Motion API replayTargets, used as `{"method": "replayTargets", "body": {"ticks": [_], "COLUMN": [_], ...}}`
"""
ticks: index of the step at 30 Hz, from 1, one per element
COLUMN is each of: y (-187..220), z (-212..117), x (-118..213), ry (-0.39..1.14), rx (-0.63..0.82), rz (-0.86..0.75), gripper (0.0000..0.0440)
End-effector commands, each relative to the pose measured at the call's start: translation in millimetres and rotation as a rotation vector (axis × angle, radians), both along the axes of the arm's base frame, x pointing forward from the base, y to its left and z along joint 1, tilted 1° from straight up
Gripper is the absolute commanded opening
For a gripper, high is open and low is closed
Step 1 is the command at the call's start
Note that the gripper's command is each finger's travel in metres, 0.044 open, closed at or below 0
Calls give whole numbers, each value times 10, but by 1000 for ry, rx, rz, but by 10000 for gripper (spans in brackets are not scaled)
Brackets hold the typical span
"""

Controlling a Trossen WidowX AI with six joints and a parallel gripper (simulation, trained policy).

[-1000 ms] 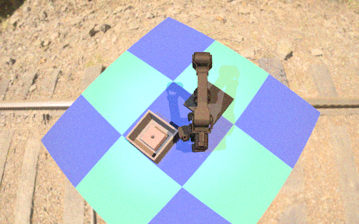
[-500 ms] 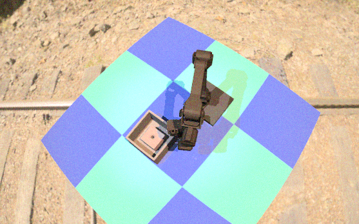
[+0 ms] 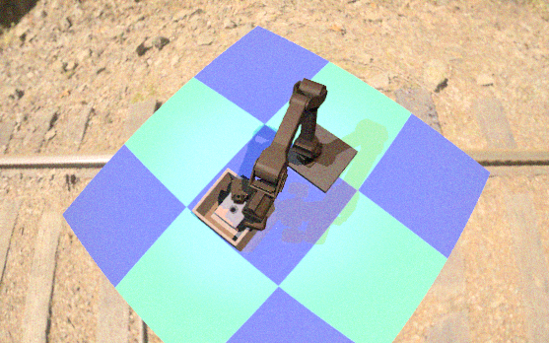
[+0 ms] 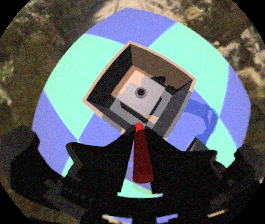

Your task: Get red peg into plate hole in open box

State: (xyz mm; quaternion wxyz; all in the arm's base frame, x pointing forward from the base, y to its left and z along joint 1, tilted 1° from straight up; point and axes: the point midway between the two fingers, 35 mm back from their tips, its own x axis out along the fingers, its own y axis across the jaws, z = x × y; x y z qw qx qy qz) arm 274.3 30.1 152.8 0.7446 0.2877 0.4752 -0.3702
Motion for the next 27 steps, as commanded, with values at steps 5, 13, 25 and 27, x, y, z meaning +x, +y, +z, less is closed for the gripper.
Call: {"method": "replayTargets", "body": {"ticks": [5,13,25,27], "y": [-255,-491,-636,-644], "z": [-70,-212,-520,-571], "x": [200,365,474,481], "ry": [4,35,102,116], "rx": [-13,-7,28,37], "rz": [-9,26,133,148], "gripper": [0,1,17,57]}}
